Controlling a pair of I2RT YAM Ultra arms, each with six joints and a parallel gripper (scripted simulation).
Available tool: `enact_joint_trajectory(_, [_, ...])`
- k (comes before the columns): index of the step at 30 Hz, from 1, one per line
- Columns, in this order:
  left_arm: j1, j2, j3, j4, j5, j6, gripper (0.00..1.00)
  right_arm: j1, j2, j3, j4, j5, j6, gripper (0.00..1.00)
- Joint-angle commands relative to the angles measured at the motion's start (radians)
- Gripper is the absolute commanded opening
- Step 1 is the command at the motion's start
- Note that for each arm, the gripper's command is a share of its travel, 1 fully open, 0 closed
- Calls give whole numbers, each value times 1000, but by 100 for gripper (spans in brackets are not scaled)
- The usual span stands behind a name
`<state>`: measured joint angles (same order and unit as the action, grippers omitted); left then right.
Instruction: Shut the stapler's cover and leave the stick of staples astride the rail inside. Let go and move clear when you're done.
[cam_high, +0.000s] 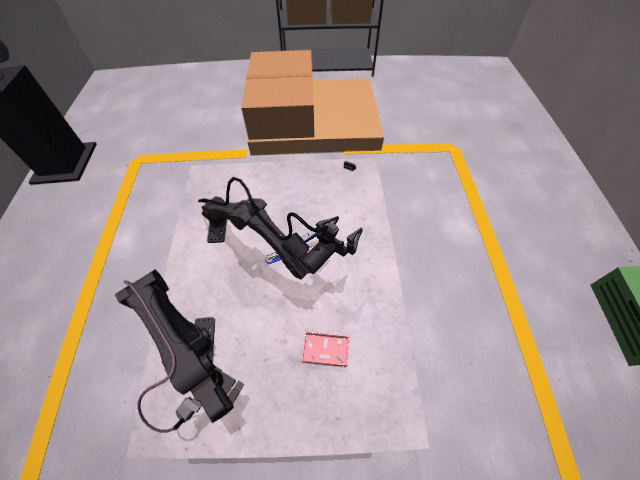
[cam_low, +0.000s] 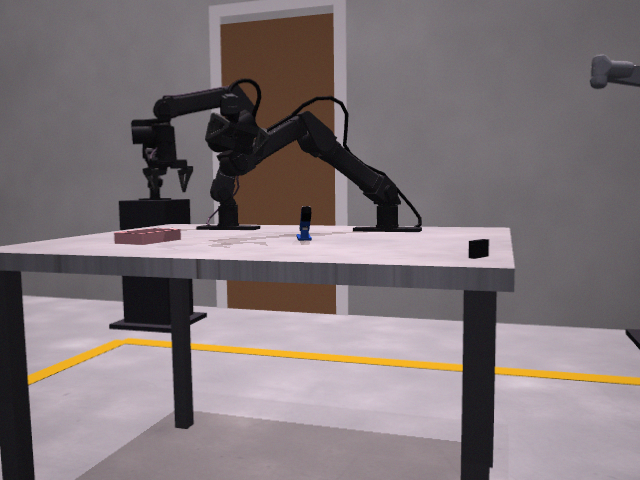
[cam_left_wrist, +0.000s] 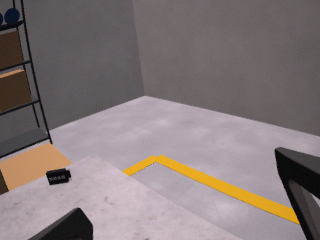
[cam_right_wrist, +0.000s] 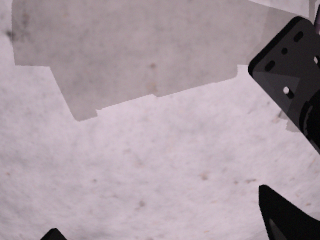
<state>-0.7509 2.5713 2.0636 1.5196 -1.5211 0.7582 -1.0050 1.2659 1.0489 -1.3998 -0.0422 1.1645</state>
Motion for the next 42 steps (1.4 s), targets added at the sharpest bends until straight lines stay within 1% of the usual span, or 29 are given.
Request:
enact_joint_trajectory(1, [0,-8,6,-1,10,0,100,0,-7,10,-4,12,0,100])
enact_joint_trajectory(17, [0,-8,6,-1,10,0,100,0,-7,10,-4,12,0,100])
enact_joint_trajectory(18, [0,-10,4,1,2,0,100,0,-3,4,1,0,0,100])
enact_joint_trajectory(22, [-1,1,24,-30,4,-14,100,26,-19,-2,22,22,-41,100])
enact_joint_trajectory(24, [-3,12,41,-50,6,-27,100,64,-35,-9,30,34,-78,100])
enact_joint_trajectory(26, [-5,13,46,-69,8,-39,100,130,-64,-15,39,46,-119,100])
enact_joint_trajectory(32, [-11,-11,7,-114,6,-70,100,356,-164,-33,68,84,-236,100])
enact_joint_trajectory(34, [-11,-11,7,-114,6,-70,100,356,-164,-33,68,84,-236,100])
enact_joint_trajectory(38, [-12,-44,-46,-113,4,-35,100,493,-227,-45,87,108,-305,100])
enact_joint_trajectory(42, [-13,-74,-103,-113,4,-32,100,602,-275,-54,101,128,-352,100])
